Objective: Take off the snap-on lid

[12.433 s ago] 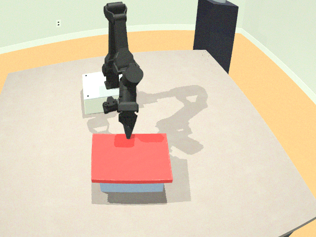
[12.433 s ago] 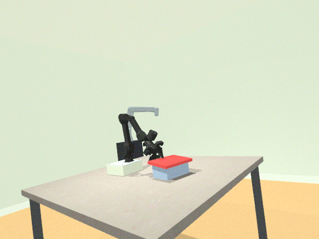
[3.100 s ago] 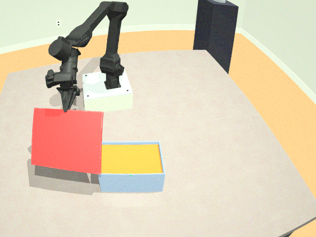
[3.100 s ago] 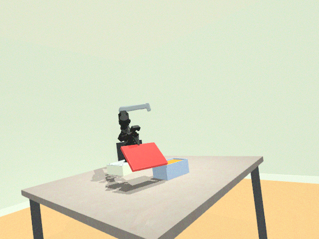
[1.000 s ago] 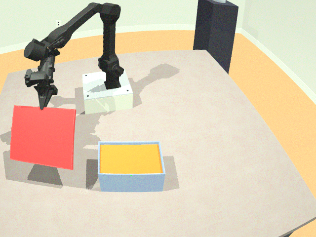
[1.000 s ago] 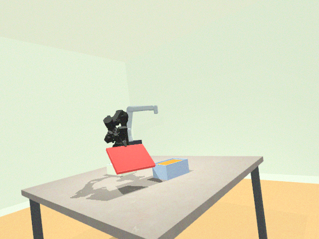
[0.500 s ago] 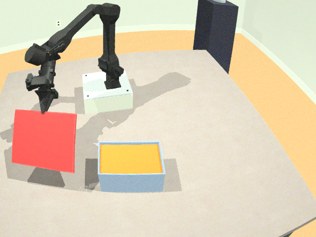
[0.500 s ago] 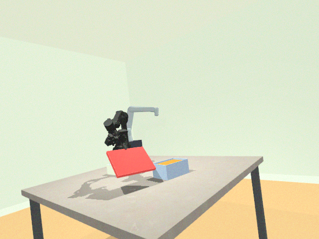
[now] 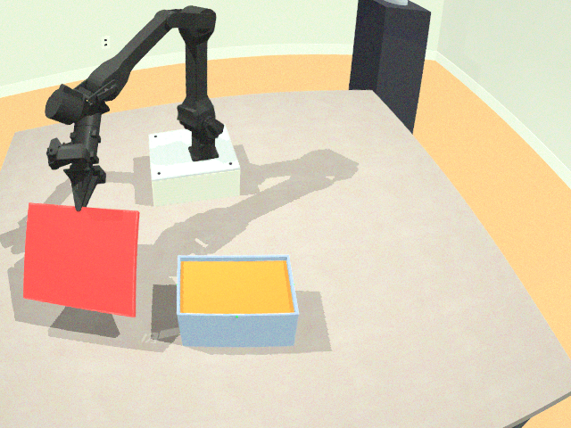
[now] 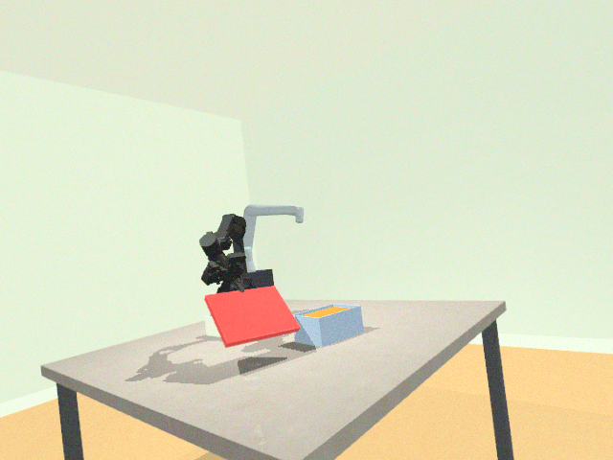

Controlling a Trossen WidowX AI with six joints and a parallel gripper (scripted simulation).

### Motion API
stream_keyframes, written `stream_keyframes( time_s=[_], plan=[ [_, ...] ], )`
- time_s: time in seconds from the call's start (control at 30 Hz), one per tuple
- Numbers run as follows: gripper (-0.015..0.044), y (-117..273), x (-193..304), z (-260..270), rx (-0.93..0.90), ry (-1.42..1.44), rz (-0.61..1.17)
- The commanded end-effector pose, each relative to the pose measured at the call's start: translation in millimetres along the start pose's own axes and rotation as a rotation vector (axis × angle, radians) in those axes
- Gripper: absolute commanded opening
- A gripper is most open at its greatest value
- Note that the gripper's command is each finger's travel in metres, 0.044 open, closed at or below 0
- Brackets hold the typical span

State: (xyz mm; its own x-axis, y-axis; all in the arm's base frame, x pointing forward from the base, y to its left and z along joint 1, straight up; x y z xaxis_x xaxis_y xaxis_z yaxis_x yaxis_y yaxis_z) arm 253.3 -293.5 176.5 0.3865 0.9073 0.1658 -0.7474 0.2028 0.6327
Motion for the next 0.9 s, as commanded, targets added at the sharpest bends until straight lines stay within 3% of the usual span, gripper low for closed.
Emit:
stream_keyframes(
  time_s=[0.0, 0.87],
  plan=[
    [0.0000, -1.3, 0.7, -1.0, -0.009, 0.009, 0.008],
    [0.0000, -14.8, -3.2, -16.4, -0.009, 0.009, 0.008]
  ],
)
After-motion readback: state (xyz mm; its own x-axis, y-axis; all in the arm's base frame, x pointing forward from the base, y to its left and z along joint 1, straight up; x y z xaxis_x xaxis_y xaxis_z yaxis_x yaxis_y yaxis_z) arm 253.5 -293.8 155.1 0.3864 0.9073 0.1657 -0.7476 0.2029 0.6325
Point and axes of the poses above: the point midway between the two fingers, 35 mm back from their tips, its own y axis back along the fingers, its own z axis across the jaws, x = y × z, the point moved 3 cm from there along y, back along the fingers, and after that the axes turned 14 degrees about -y, right-handed, at the moved point
